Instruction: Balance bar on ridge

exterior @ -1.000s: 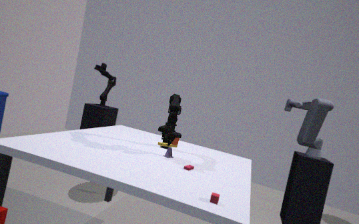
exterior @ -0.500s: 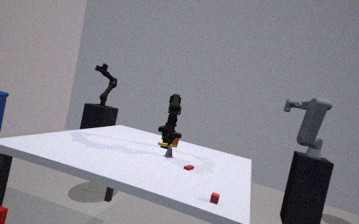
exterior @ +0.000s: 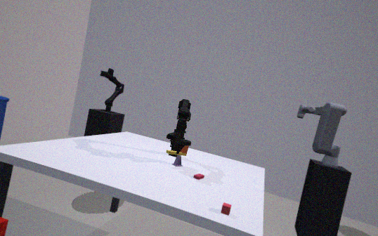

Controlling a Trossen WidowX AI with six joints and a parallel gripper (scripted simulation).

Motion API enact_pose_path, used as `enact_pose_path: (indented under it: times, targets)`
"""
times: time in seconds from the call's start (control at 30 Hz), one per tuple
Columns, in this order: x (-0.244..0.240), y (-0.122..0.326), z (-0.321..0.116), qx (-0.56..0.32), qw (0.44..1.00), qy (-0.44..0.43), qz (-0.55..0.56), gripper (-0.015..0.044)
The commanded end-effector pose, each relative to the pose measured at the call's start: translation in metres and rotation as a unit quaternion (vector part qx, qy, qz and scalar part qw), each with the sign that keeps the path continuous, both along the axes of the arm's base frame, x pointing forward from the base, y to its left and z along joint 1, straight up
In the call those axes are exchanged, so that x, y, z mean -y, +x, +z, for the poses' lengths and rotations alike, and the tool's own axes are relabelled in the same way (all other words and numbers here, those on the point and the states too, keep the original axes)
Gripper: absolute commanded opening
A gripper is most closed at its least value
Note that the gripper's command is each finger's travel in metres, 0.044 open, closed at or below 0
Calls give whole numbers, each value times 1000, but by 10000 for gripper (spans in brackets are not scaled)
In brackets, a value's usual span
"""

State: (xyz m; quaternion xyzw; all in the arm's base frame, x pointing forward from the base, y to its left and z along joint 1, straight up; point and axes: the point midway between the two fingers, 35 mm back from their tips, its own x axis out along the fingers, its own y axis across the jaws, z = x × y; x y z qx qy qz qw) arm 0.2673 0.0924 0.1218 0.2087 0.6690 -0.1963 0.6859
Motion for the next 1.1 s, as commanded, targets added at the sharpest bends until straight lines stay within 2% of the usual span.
enact_pose_path:
  times: [0.0, 1.07]
  targets:
    - [0, 0, -1, 0, 1000, 0, 0, 0]
    - [0, 0, -4, 0, 1000, 0, 0, 0]
